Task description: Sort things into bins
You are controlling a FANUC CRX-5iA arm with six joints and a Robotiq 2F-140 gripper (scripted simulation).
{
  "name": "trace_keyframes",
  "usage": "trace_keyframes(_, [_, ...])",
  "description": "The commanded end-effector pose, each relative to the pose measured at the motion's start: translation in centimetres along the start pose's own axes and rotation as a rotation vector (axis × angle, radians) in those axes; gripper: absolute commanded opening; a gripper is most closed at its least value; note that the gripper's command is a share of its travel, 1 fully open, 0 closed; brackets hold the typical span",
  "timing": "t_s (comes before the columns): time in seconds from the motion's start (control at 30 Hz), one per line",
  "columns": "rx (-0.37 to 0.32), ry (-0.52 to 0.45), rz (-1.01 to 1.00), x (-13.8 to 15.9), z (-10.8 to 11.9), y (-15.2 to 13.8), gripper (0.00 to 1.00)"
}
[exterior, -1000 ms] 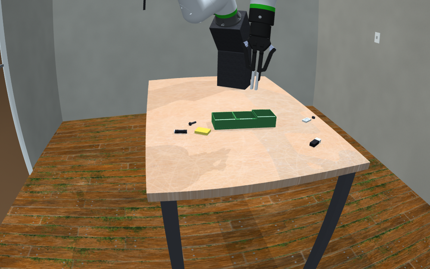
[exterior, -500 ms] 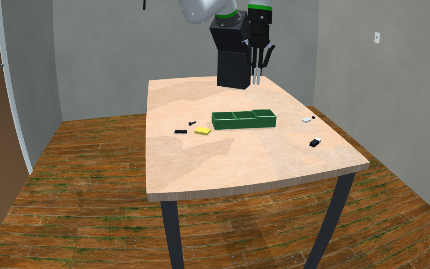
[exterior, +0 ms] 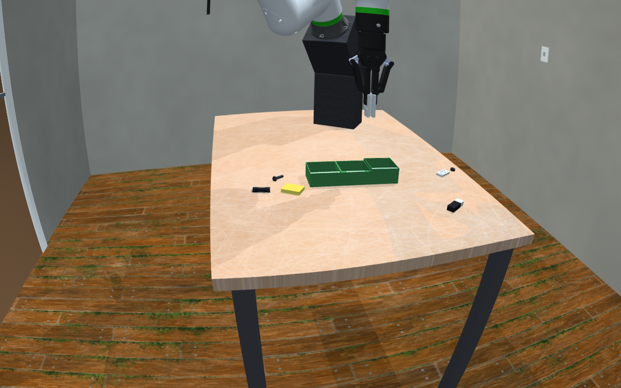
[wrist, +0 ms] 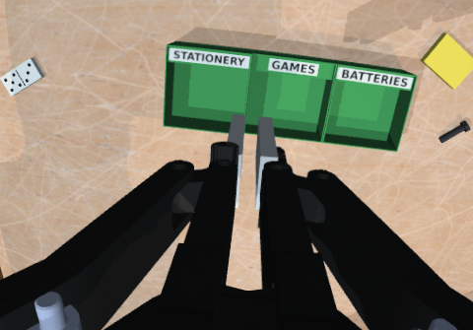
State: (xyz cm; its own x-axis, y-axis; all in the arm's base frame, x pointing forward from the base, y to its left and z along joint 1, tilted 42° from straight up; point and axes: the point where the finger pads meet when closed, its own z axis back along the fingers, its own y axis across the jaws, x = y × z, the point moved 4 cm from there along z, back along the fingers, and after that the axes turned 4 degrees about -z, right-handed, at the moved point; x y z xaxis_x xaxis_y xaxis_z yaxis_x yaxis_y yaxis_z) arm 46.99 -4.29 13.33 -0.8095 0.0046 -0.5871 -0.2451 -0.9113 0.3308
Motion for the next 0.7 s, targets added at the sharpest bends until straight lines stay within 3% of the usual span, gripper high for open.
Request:
trace_keyframes(0.0, [0.0,0.0,0.0,0.0,0.0,0.0,0.15])
trace_keyframes(0.17, [0.0,0.0,-0.125,0.0,-1.6,1.9,0.15])
trace_keyframes(0.67, [0.0,0.0,-0.125,0.3,-8.7,10.1,0.15])
